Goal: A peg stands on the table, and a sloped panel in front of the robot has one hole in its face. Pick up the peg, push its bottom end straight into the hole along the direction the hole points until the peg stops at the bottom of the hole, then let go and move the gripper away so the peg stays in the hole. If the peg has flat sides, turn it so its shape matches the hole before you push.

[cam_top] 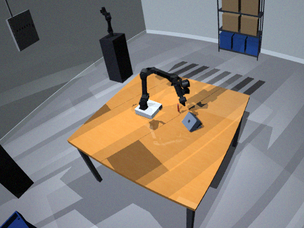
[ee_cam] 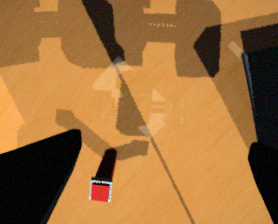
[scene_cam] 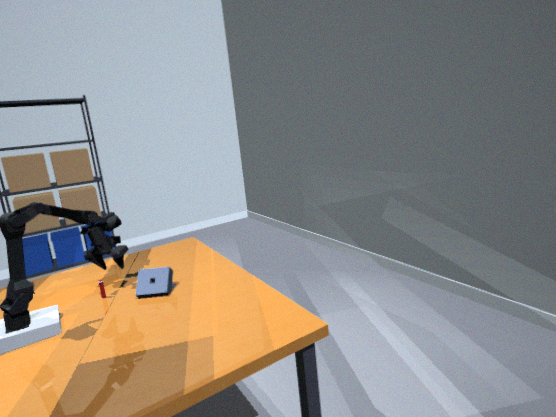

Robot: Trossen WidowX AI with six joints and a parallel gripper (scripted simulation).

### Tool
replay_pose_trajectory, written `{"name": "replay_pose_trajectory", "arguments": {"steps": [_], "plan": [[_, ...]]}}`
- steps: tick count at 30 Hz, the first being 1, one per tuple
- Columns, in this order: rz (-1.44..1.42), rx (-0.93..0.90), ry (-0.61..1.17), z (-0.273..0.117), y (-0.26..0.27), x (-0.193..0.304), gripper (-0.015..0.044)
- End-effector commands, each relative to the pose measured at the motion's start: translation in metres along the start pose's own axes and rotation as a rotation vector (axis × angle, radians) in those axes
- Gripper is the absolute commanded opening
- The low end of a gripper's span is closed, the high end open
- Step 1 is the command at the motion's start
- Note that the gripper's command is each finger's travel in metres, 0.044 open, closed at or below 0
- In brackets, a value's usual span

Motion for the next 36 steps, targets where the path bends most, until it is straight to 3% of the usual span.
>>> {"name": "replay_pose_trajectory", "arguments": {"steps": [1, 8, 36], "plan": [[0.029, -0.029, 0.102, 0.002, 0.011, 0.009, 0.0440], [0.063, -0.045, 0.240, 0.001, 0.024, 0.025, 0.0440], [0.063, -0.045, 0.240, 0.035, 0.026, 0.032, 0.0440]]}}
Point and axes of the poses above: the point midway between the two fingers, 35 mm back from their tips, its own z axis out along the fingers, its own y axis across the jaws, x = y × z, the point moved 8 cm from there along -z, back along the fingers, and after that the axes turned 9 degrees about z, right-handed, at the moved point
